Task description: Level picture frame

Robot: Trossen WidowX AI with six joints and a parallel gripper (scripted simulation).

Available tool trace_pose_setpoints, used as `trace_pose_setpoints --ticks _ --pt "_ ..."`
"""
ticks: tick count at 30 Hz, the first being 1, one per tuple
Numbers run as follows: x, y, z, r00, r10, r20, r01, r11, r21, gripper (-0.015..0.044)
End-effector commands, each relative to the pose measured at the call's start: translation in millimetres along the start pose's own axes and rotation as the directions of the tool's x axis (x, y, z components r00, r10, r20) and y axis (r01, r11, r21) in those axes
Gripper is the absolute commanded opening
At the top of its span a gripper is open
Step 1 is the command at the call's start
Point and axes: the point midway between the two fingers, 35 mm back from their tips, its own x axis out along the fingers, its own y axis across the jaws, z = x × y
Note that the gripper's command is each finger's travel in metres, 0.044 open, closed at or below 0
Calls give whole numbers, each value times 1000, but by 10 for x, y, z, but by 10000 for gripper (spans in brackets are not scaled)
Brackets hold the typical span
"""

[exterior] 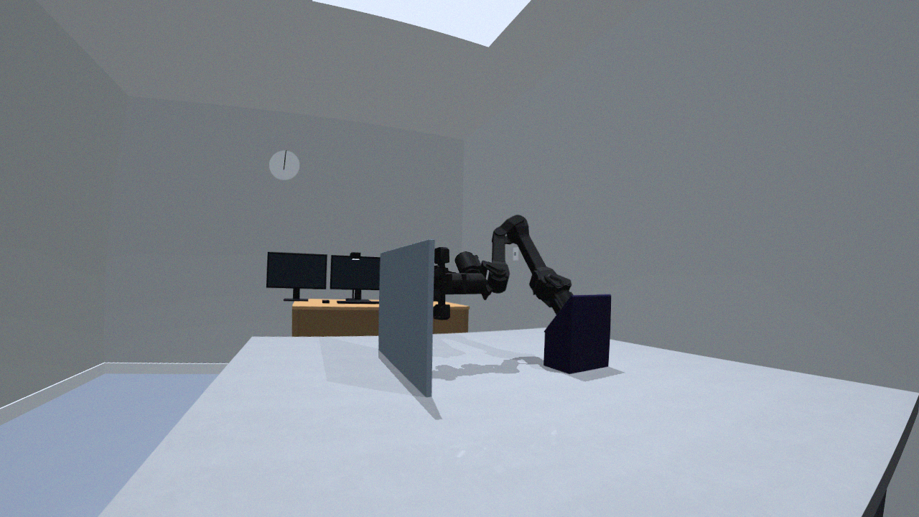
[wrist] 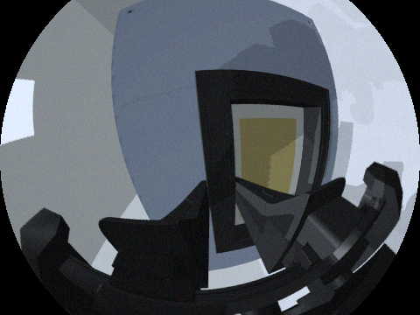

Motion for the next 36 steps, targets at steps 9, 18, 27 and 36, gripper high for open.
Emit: trace_pose_setpoints --ticks 9,18,27,36 --pt "0 -3 1 1000 1 3 -1 998 -70 0" --pt "1 -4 -2 1000 0 1 0 998 -58 184" --pt "-132 6 40 1000 2 0 -2 999 -38 260" --pt "-893 -28 36 1000 10 -4 -10 997 80 260"
